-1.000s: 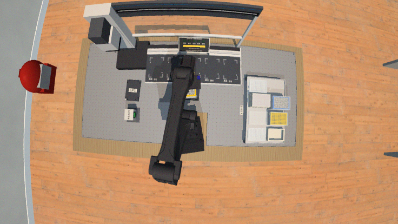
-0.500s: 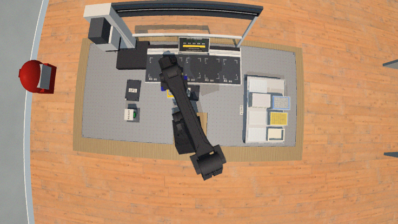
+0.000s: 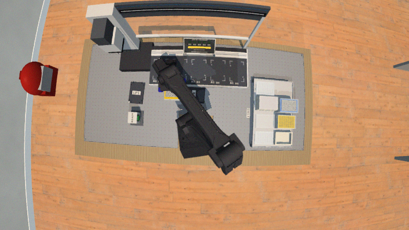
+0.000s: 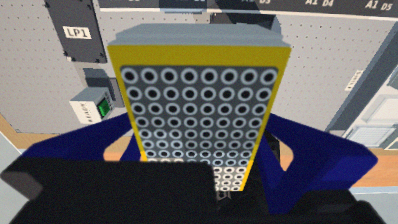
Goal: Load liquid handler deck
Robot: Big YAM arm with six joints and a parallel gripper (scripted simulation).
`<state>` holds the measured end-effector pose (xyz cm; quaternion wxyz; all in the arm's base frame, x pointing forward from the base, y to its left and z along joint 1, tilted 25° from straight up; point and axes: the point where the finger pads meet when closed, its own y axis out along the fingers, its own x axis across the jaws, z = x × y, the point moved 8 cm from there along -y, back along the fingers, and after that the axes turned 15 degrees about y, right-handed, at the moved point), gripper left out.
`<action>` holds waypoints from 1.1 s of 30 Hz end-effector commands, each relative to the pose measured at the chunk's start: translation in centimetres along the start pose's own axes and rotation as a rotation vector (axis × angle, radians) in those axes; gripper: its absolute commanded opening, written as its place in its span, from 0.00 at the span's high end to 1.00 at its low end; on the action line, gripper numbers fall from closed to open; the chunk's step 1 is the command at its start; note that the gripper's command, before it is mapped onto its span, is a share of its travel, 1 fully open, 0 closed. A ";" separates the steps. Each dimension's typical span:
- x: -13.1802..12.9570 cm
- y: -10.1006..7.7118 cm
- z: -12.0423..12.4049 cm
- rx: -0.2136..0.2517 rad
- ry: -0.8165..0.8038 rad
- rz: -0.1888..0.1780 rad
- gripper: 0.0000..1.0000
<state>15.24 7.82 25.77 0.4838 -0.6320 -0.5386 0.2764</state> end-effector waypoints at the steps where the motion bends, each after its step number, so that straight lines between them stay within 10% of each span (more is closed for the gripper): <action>1: 1.4 -2.4 -1.5 -0.040 0.023 -0.050 1.00; 33: 1.2 -2.6 -1.5 -0.048 0.028 -0.056 1.00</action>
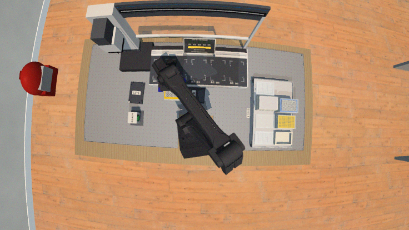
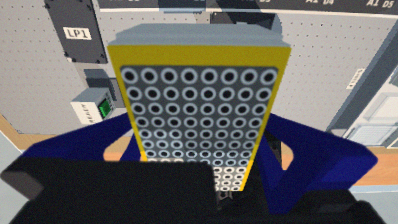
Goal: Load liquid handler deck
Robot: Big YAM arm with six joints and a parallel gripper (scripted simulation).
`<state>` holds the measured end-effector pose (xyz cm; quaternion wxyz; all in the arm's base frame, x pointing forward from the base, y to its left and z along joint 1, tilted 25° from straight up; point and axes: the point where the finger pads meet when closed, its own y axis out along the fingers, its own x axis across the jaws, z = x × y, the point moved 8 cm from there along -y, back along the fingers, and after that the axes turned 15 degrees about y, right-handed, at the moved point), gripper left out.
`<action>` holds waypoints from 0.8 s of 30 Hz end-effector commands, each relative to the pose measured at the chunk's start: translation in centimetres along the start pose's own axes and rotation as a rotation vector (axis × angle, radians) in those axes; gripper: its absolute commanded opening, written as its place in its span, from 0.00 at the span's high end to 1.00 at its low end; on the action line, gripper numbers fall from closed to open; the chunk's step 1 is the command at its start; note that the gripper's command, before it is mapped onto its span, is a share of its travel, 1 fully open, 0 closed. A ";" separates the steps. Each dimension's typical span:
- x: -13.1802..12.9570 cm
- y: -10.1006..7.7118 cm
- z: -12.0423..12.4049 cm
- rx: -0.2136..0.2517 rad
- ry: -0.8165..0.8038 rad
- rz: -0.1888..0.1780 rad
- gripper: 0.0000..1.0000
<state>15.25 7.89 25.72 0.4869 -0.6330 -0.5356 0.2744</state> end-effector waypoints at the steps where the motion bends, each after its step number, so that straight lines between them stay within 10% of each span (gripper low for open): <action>1: 1.2 -2.7 -1.5 -0.050 0.019 -0.057 1.00; 24: 3.5 -2.3 -11.9 -0.064 0.007 -0.042 1.00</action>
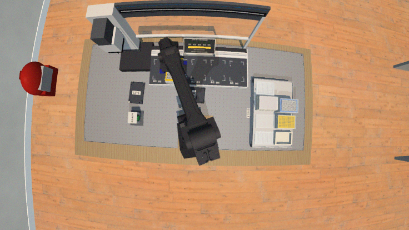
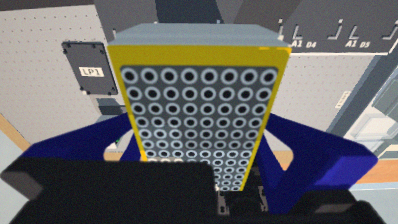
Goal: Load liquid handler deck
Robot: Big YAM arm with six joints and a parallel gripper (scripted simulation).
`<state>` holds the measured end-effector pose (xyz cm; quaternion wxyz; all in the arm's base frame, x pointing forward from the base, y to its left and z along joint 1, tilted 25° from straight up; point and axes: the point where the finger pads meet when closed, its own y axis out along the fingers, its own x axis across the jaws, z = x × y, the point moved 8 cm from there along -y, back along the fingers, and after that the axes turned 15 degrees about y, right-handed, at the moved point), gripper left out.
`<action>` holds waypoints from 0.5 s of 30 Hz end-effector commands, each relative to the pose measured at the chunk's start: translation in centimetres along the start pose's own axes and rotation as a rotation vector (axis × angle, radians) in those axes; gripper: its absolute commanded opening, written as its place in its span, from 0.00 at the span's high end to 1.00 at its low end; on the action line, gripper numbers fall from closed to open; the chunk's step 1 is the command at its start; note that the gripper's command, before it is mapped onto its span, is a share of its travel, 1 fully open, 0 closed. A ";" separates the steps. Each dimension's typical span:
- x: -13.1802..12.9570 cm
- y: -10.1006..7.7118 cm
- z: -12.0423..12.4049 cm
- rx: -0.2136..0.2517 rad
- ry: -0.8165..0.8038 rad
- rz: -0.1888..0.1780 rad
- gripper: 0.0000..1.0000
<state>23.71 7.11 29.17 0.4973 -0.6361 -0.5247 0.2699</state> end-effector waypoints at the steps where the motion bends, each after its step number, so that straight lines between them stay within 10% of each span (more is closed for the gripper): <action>1: 1.4 -2.7 -3.4 -0.075 -0.023 -0.050 1.00; 15: 2.8 -2.7 -9.0 -0.073 -0.025 -0.043 1.00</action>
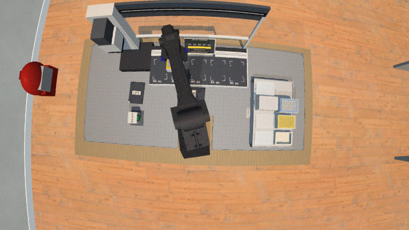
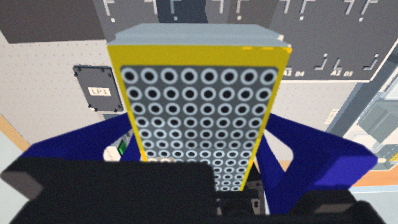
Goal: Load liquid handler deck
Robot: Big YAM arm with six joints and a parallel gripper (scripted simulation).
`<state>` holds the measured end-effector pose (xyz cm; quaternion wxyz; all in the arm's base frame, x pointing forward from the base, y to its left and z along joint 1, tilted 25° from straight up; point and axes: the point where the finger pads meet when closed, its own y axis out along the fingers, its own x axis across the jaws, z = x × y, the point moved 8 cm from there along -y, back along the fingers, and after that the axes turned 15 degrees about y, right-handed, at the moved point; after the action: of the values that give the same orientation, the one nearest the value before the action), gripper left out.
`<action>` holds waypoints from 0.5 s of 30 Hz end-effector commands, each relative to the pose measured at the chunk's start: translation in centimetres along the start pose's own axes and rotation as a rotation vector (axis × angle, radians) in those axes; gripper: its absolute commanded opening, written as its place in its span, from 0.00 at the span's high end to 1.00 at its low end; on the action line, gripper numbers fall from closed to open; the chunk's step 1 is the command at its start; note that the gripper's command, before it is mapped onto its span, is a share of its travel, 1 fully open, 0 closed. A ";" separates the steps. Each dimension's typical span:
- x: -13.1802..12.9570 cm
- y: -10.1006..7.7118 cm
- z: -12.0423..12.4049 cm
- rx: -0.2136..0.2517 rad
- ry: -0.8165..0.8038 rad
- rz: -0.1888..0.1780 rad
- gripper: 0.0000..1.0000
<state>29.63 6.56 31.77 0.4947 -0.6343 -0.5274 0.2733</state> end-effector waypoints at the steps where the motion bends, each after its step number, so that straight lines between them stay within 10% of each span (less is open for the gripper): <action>1: 1.0 -2.7 -2.7 -0.071 -0.014 -0.040 1.00; 15: 1.1 -3.2 -2.5 -0.078 -0.017 -0.046 1.00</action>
<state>30.09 6.59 32.54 0.4872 -0.6336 -0.5356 0.2726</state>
